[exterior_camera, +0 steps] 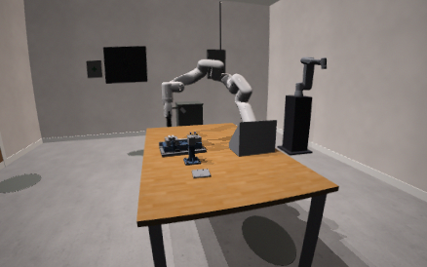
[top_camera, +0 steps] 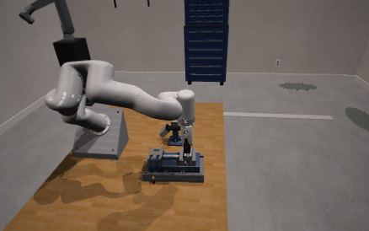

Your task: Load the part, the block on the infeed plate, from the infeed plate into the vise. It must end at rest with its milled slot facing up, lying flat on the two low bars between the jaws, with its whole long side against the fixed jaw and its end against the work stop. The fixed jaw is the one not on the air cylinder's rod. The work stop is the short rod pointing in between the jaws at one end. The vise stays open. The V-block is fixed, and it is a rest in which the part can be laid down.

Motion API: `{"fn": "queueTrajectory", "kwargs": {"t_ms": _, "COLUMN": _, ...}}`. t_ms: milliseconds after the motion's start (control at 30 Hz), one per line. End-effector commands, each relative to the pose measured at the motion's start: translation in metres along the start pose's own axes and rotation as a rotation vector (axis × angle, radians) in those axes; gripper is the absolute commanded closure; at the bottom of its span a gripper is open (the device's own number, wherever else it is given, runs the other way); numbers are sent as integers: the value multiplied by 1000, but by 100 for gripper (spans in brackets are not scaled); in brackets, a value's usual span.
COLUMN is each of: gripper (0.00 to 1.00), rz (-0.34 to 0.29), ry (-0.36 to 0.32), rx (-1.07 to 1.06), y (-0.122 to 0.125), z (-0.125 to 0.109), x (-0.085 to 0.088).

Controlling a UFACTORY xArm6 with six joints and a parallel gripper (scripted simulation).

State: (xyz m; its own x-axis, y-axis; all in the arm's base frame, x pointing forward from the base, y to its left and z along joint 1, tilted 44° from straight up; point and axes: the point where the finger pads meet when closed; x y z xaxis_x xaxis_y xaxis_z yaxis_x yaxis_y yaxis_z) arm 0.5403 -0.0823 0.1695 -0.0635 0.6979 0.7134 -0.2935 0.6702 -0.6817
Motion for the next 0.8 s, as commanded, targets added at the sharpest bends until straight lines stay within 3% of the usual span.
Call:
{"fn": "queueTrajectory", "kwargs": {"t_ms": 0, "gripper": 100, "rz": 1, "ry": -4, "rx": -1, "y": -1, "z": -1, "x": 2}}
{"fn": "queueTrajectory", "kwargs": {"t_ms": 367, "gripper": 100, "rz": 1, "ry": -4, "rx": -1, "y": 0, "z": -1, "x": 2}}
{"fn": "queueTrajectory", "kwargs": {"t_ms": 767, "gripper": 100, "rz": 1, "ry": -3, "rx": -1, "y": 17, "z": -2, "x": 2}}
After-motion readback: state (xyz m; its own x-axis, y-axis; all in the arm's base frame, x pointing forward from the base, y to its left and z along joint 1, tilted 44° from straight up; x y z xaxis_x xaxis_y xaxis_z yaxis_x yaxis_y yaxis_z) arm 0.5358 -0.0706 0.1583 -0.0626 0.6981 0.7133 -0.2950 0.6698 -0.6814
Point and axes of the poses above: the point where the finger pads meet when closed, its own x axis back along the fingers, its own y axis across the jaws, z = x × y, and after that the axes turned 10 degrees about x, right-handed
